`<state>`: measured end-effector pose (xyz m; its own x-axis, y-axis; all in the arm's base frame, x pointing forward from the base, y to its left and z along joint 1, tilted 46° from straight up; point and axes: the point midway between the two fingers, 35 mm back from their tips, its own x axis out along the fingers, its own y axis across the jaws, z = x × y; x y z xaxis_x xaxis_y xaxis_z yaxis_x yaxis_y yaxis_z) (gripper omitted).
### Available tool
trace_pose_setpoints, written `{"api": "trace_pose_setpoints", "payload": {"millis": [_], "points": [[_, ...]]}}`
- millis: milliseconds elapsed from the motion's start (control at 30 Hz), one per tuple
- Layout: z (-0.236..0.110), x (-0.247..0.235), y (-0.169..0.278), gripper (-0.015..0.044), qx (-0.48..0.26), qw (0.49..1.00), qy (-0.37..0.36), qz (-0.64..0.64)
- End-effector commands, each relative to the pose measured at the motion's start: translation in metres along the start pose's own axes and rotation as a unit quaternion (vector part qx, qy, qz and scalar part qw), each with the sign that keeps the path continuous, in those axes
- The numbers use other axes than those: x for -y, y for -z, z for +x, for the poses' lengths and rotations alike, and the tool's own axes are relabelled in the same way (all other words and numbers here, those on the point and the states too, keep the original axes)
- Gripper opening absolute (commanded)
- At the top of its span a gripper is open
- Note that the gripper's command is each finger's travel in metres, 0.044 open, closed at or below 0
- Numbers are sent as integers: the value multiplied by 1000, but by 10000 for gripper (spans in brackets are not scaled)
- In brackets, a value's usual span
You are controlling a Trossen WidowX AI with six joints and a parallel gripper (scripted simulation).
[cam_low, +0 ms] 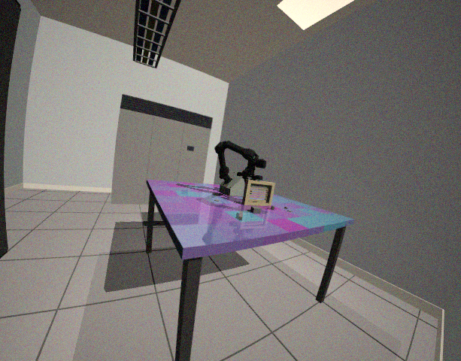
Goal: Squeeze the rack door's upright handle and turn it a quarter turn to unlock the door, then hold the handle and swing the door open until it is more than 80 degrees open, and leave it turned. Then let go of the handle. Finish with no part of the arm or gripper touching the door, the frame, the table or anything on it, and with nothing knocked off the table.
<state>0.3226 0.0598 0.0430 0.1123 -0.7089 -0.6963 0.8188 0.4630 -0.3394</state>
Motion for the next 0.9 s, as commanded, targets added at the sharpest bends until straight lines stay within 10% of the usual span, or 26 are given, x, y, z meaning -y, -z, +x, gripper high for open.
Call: {"api": "trace_pose_setpoints", "payload": {"millis": [0, 533, 867], "points": [[0, 0, 0, 26, 1, 996, 0, 84], [0, 0, 0, 26, 1, 890, -1, 456], [0, 0, 0, 52, 1, 882, -1, 470]]}}
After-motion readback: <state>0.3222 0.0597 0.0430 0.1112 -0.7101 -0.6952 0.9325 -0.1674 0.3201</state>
